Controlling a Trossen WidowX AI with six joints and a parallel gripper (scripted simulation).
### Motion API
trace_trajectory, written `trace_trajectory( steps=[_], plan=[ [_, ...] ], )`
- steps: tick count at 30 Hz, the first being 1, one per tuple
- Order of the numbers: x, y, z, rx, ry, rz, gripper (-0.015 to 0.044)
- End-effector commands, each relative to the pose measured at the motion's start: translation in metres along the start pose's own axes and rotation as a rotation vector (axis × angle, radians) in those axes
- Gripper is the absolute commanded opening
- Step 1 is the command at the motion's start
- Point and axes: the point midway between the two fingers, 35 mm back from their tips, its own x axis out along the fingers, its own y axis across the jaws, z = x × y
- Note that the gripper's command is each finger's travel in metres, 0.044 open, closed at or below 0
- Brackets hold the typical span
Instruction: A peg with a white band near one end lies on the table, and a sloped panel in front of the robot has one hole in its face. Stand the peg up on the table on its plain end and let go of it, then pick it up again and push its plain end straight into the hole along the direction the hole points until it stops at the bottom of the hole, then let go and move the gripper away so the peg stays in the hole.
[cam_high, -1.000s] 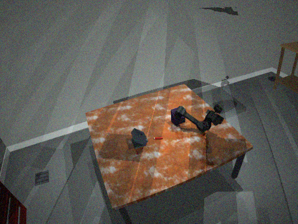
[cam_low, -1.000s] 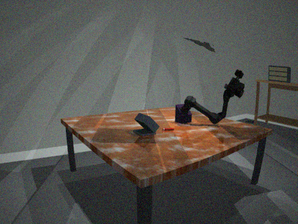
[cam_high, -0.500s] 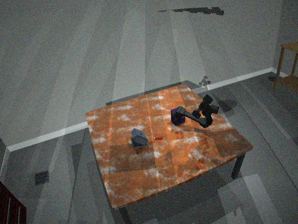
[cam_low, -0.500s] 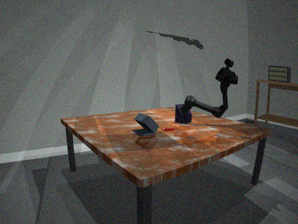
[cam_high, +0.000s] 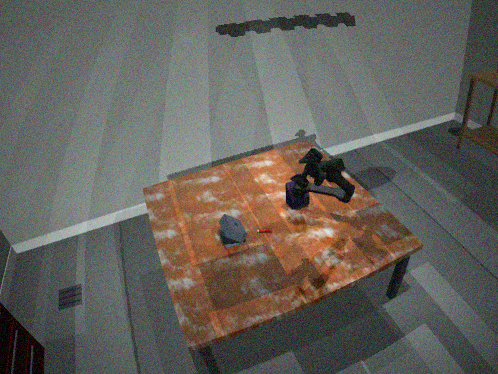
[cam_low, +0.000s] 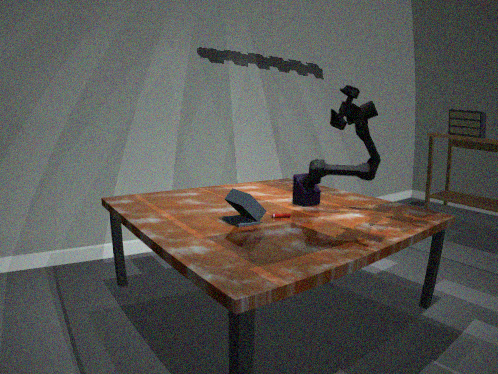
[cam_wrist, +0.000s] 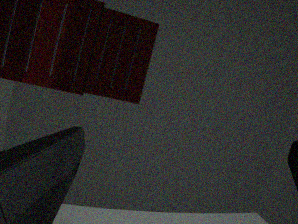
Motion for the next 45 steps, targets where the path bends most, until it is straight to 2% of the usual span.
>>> trace_trajectory(
  steps=[1,10,22,33,45],
  plan=[
    [0.017,0.021,-0.024,-0.016,0.036,0.096,0.044],
    [0.052,0.075,-0.068,-0.059,0.06,0.306,0.044],
    [0.071,0.16,-0.113,-0.223,0.023,0.651,0.044],
    [0.065,0.243,-0.137,-0.352,-0.123,0.965,0.044],
    [0.037,0.326,-0.147,-0.447,-0.394,1.264,0.044]
  ],
)
